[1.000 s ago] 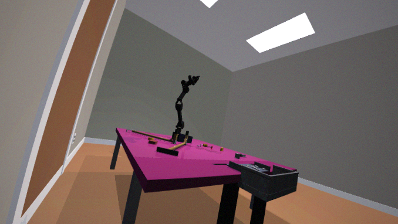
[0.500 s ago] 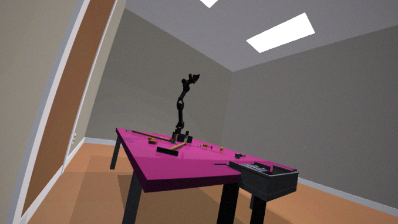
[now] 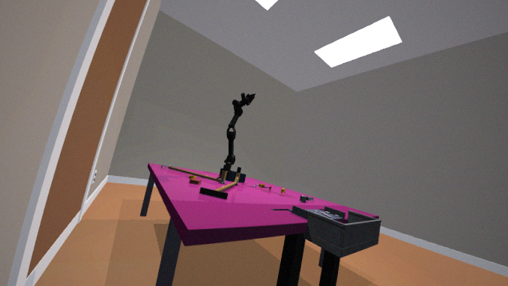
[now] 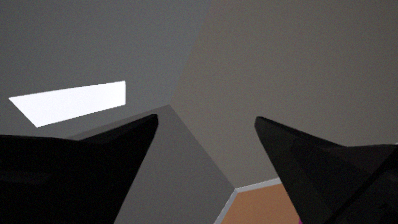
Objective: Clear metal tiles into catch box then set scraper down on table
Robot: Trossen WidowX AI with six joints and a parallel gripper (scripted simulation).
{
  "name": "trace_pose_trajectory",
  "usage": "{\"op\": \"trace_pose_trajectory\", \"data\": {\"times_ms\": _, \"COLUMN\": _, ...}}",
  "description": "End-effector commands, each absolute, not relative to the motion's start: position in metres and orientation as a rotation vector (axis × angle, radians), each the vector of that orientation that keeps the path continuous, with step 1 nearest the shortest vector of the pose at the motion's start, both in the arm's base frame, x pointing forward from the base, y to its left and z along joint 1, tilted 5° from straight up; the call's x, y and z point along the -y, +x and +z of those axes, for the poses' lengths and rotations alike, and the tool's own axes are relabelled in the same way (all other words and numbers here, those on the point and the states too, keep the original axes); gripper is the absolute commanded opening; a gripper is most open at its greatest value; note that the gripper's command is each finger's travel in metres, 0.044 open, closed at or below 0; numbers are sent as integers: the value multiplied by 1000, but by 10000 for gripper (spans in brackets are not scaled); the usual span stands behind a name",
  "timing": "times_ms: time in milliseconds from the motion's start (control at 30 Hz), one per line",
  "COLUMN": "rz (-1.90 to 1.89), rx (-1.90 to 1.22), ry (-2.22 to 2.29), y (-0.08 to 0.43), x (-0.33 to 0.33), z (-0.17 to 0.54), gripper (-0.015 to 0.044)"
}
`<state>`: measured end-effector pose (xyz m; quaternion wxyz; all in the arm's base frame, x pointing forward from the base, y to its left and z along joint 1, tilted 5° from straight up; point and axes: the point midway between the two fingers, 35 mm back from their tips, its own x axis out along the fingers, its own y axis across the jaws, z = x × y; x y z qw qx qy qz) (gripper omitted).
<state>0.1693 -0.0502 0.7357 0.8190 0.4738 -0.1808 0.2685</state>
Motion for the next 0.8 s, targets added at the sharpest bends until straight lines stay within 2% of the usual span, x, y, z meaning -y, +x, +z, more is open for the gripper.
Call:
{"op": "trace_pose_trajectory", "data": {"times_ms": 0, "rz": 555, "rx": 423, "ry": 990, "y": 164, "x": 53, "z": 739, "gripper": 440}}
{"op": "trace_pose_trajectory", "data": {"times_ms": 767, "rz": 432, "rx": 647, "ry": 793, "y": 123, "x": 52, "z": 749, "gripper": 440}}
